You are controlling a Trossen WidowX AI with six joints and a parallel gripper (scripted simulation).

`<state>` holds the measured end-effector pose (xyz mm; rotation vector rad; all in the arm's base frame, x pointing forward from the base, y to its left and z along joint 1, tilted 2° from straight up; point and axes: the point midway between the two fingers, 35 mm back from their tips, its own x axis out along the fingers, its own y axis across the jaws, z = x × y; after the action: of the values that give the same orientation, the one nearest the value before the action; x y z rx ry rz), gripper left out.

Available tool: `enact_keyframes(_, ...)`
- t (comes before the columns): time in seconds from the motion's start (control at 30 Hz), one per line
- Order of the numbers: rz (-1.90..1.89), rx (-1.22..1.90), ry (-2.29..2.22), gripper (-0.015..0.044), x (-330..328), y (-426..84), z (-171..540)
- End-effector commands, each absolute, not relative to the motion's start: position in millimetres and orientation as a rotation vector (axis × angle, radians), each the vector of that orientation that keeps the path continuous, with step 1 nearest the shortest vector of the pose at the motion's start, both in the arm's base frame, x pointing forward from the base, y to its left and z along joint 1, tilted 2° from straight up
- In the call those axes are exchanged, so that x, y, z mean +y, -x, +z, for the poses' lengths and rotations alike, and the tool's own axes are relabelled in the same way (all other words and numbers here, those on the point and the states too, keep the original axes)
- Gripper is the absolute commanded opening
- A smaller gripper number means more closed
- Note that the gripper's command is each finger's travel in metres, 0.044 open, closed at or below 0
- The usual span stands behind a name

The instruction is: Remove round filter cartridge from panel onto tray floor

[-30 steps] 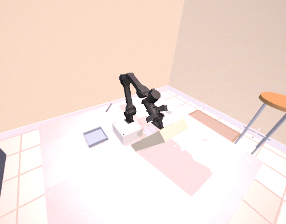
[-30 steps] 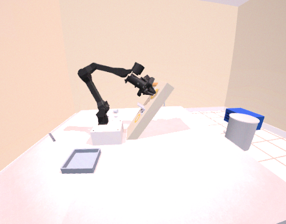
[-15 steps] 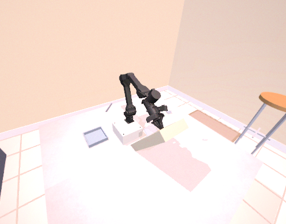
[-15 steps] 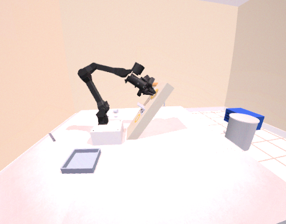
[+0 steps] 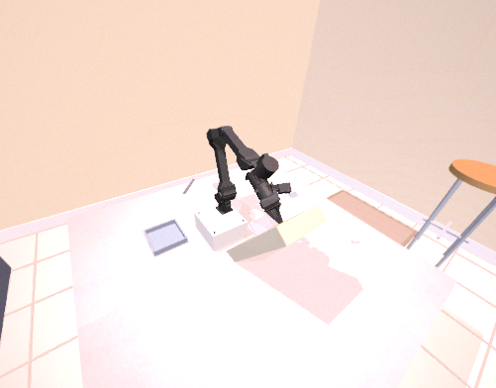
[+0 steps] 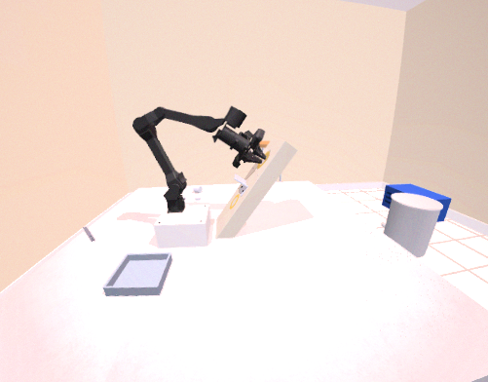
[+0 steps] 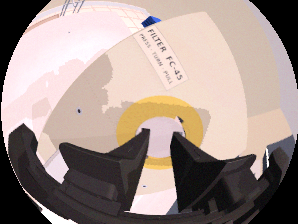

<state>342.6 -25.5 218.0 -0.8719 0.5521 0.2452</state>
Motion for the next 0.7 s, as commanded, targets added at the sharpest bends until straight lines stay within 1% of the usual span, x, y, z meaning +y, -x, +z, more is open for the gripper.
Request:
enact_keyframes(0.0,0.275,0.543,0.992,0.0,-26.9,-347.4,215.3)
enact_keyframes(0.67,0.481,0.452,1.662,0.0,-26.9,-347.7,215.1)
